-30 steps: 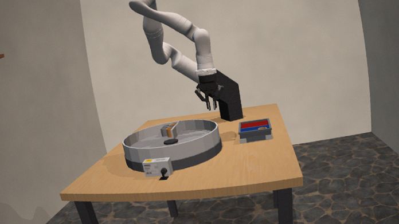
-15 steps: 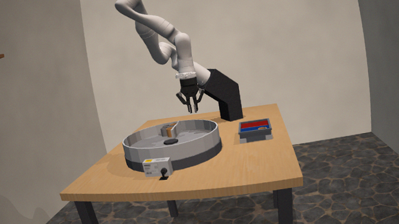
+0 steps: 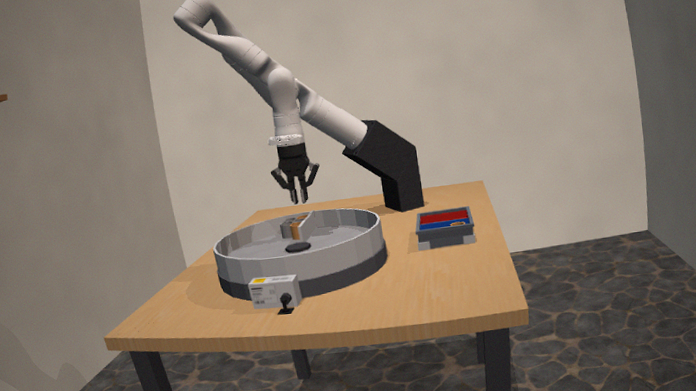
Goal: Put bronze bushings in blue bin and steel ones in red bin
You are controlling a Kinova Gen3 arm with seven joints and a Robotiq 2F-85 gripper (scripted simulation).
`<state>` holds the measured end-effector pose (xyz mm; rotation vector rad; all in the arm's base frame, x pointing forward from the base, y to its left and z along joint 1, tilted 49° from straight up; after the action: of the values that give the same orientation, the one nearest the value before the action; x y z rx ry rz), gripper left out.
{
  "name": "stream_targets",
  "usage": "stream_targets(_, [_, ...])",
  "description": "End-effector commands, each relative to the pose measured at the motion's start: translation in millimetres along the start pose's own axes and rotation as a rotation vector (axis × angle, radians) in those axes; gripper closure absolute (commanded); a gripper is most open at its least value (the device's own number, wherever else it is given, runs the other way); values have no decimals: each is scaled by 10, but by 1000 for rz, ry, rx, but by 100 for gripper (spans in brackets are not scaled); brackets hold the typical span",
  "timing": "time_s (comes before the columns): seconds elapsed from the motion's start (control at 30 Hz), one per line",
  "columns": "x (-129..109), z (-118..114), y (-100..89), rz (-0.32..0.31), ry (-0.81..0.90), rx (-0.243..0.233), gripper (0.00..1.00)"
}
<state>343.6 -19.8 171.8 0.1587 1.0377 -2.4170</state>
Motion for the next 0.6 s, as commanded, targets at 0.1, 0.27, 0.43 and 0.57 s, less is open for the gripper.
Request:
stream_targets(0.1, [72, 403, 2, 6, 10, -18, 82])
stream_targets(0.27, [127, 626, 18, 5, 12, -18, 82])
stream_targets(0.43, [127, 626, 18, 5, 12, -18, 82])
stream_targets(0.57, [127, 626, 18, 5, 12, -18, 82])
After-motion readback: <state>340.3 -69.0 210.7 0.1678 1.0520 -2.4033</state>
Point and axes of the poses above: the point where the finger pads meet when closed, its own y axis out along the fingers, its own z axis across the jaws, x = y × z, the point moved 3 cm from there along -y, back along the fingers, and after that the axes turned 6 degrees about -y, right-handed, at the moved point
